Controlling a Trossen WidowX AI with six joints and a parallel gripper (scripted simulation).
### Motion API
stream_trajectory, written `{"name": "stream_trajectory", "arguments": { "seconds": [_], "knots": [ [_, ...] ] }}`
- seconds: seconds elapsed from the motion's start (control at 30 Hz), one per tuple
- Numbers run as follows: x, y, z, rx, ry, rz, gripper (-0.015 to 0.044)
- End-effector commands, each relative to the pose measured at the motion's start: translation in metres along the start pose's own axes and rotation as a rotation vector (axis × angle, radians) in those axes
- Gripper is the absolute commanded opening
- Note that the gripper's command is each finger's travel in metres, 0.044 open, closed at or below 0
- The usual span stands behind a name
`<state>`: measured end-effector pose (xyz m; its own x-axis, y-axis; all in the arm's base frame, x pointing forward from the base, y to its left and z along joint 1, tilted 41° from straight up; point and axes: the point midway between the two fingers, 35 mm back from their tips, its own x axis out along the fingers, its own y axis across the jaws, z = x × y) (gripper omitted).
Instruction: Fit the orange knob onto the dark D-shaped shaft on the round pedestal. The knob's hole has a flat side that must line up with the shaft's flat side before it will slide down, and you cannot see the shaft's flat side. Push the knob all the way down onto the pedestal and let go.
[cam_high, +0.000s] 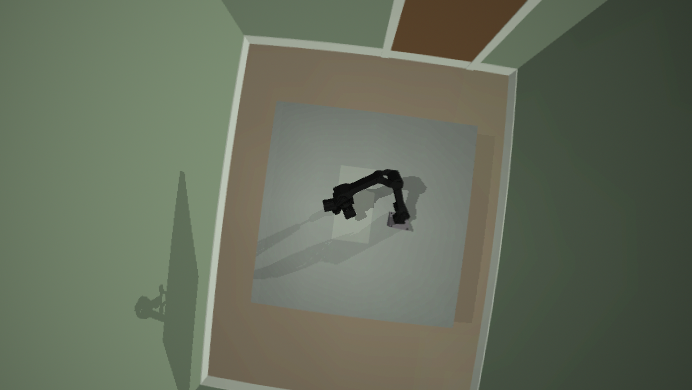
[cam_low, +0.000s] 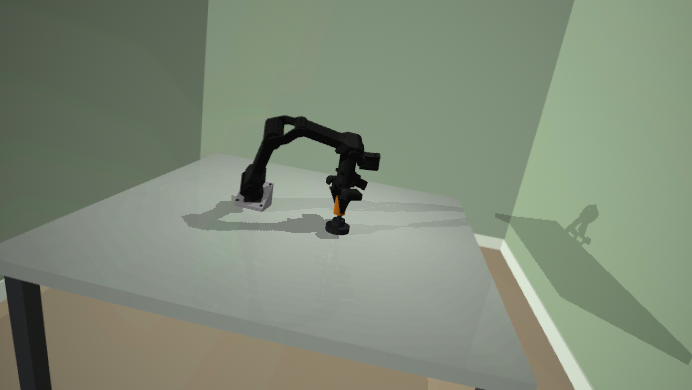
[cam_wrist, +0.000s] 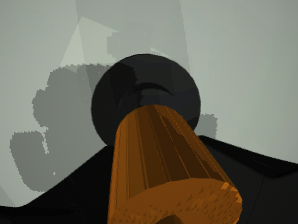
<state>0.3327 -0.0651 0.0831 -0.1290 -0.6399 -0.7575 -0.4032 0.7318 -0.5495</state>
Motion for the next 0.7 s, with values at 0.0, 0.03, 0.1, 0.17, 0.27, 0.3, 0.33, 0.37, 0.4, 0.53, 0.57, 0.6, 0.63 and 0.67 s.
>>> {"name": "stream_trajectory", "arguments": {
  "seconds": [0.0, 0.03, 0.1, 0.17, 0.27, 0.3, 0.33, 0.37, 0.4, 0.53, 0.57, 0.6, 0.63, 0.67],
  "knots": [
    [-0.0024, -0.0017, 0.0027, -0.065, -0.007, -0.001, 0.0000],
    [-0.0021, -0.0020, 0.0032, -0.065, -0.007, -0.001, 0.0000],
    [-0.0016, -0.0027, 0.0043, -0.065, -0.007, -0.001, 0.0000],
    [-0.0013, -0.0035, 0.0052, -0.065, -0.007, -0.001, 0.0000],
    [-0.0012, -0.0050, 0.0052, -0.065, -0.007, -0.001, 0.0000],
    [-0.0014, -0.0051, 0.0050, -0.065, -0.007, -0.001, 0.0000],
    [-0.0015, -0.0050, 0.0048, -0.065, -0.007, -0.001, 0.0000],
    [-0.0015, -0.0049, 0.0046, -0.065, -0.007, -0.001, 0.0000],
    [-0.0015, -0.0049, 0.0046, -0.065, -0.007, -0.001, 0.0000],
    [-0.0008, -0.0046, 0.0043, -0.065, -0.007, -0.001, 0.0000],
    [-0.0006, -0.0044, 0.0042, -0.065, -0.007, -0.001, 0.0000],
    [-0.0005, -0.0042, 0.0039, -0.065, -0.007, -0.001, 0.0000],
    [-0.0003, -0.0041, 0.0037, -0.065, -0.007, -0.001, 0.0000],
    [-0.0002, -0.0040, 0.0035, -0.065, -0.007, -0.001, 0.0000]
  ]
}}
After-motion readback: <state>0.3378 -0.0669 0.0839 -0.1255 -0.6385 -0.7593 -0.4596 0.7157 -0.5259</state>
